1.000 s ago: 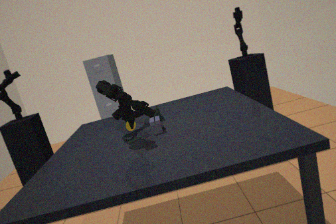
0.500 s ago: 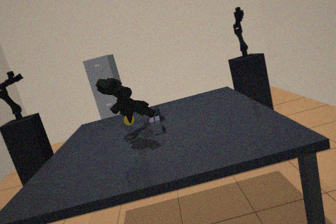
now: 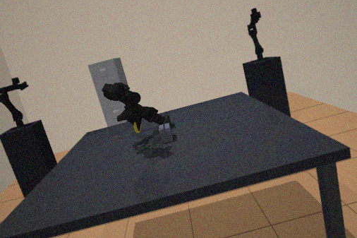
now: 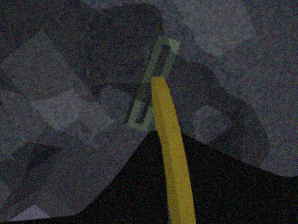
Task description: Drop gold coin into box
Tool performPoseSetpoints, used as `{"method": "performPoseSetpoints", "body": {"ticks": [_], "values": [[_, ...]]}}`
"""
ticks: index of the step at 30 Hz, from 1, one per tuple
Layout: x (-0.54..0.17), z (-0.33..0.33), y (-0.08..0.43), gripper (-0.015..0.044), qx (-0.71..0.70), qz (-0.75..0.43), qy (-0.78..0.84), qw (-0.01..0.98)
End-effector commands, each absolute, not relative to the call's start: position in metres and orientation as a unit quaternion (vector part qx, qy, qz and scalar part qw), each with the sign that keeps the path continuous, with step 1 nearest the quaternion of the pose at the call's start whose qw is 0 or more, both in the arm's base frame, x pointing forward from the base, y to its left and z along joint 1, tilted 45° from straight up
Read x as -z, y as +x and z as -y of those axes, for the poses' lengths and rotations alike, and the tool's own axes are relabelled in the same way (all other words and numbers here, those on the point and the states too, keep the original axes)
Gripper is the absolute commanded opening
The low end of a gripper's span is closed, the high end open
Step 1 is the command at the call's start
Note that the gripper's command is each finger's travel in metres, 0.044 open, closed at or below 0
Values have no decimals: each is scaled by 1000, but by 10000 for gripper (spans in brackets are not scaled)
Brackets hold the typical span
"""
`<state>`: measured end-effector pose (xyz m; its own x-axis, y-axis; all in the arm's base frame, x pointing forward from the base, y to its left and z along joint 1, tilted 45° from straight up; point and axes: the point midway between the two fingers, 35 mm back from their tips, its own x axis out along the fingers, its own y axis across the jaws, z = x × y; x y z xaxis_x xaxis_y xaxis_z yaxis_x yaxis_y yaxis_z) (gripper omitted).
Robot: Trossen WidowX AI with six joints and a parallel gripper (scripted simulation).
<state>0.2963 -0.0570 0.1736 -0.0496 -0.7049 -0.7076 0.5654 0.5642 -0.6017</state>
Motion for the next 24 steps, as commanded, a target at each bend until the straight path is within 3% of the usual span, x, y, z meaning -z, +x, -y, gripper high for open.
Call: {"method": "performPoseSetpoints", "body": {"ticks": [1,11,24], "values": [[-173,56,298,0,424,-587,-105,681],[-172,55,301,0,324,-648,-213,656],[-162,42,300,0,318,-648,-211,659]]}}
